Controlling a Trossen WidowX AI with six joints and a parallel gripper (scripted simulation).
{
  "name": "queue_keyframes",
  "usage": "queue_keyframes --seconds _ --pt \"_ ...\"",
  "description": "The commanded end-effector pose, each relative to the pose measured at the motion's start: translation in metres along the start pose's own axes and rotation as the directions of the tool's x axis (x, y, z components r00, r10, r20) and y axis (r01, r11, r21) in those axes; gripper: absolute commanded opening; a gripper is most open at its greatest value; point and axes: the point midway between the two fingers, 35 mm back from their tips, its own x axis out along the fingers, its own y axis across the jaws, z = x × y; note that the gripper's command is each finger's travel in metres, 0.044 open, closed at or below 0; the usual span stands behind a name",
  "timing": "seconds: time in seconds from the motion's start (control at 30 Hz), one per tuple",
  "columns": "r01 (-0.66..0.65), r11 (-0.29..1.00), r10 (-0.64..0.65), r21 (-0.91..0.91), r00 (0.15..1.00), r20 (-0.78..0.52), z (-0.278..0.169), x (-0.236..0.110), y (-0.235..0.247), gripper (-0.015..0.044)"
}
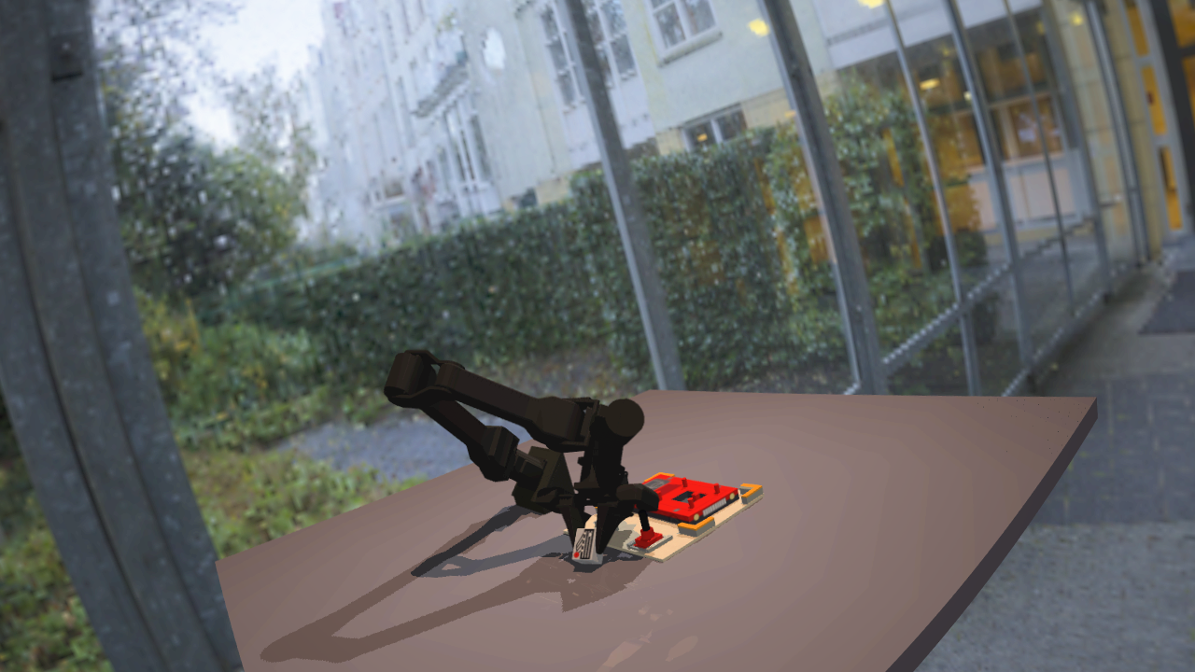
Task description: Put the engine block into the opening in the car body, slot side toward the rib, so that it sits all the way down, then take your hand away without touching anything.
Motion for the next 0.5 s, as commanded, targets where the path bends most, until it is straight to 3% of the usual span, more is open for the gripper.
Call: queue_keyframes --seconds 0.0,0.33,0.47 --pt "0.000 1.000 0.000 0.002 1.000 0.000 -0.0003 0.0001 0.0002 0.0157" --pt "0.000 1.000 0.000 0.002 1.000 0.000 -0.0003 0.0001 0.0002 0.0420" --pt "0.000 1.000 0.000 0.002 1.000 0.000 -0.0003 0.0001 0.0002 0.0440"
